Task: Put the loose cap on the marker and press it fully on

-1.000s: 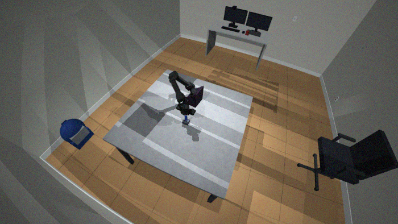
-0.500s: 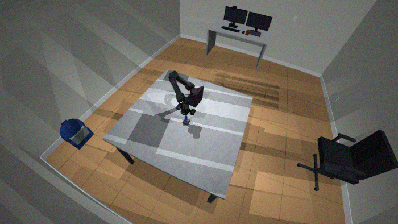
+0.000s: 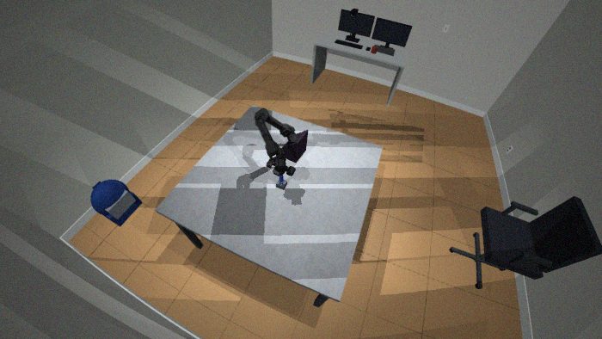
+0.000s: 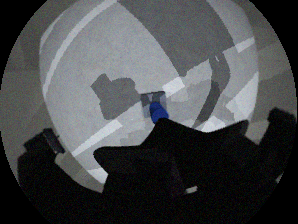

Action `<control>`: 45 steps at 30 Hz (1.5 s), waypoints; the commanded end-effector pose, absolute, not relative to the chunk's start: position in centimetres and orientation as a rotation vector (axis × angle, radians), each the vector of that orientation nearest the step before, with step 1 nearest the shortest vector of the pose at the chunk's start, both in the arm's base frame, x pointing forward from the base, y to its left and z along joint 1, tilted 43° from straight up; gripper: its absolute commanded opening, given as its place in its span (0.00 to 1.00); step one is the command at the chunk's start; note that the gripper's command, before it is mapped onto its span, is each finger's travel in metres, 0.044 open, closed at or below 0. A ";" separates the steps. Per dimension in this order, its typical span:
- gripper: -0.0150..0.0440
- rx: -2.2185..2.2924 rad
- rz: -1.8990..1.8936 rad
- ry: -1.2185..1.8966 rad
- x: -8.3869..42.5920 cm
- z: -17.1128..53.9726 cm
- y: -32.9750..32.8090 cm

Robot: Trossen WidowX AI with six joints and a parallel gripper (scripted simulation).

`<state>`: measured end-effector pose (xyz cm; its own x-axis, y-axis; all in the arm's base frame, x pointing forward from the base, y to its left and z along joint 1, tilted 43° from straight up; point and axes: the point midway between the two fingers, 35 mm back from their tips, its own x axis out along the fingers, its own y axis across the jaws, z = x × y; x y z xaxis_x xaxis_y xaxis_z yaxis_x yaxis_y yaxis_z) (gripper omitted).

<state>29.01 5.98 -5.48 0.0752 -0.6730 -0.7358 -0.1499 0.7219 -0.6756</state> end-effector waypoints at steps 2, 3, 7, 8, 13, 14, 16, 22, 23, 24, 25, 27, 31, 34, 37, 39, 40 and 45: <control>0.25 -0.727 -0.447 1.477 28.8 -6.1 5.3; 0.25 -0.727 -0.447 1.477 28.8 -6.2 5.3; 0.25 -0.727 -0.447 1.477 28.8 -6.6 4.9; 0.25 -0.727 -0.447 1.477 28.8 -6.7 4.8; 0.25 -0.727 -0.447 1.477 28.9 -7.2 4.3; 0.25 -0.727 -0.448 1.477 28.9 -7.3 4.2; 0.25 -0.727 -0.448 1.477 29.0 -7.5 4.2; 0.25 -0.715 -0.445 1.468 29.2 -7.1 4.6; 0.25 -0.715 -0.445 1.468 29.3 -6.9 4.8; 0.25 -0.714 -0.444 1.468 29.3 -6.3 5.4; 0.25 -0.714 -0.442 1.468 29.3 -5.3 6.4; 0.25 -0.713 -0.441 1.469 29.1 -2.6 9.0; 0.25 -0.715 -0.443 1.469 28.6 -0.5 10.7; 0.25 -0.715 -0.443 1.469 28.6 -0.5 10.7; 0.39 -0.715 -0.443 1.469 28.6 -0.5 10.7; 0.48 -0.715 -0.443 1.469 28.6 -0.5 10.7; 0.52 -0.715 -0.443 1.469 28.6 -0.5 10.7; 0.74 -0.715 -0.443 1.469 28.6 -0.5 10.7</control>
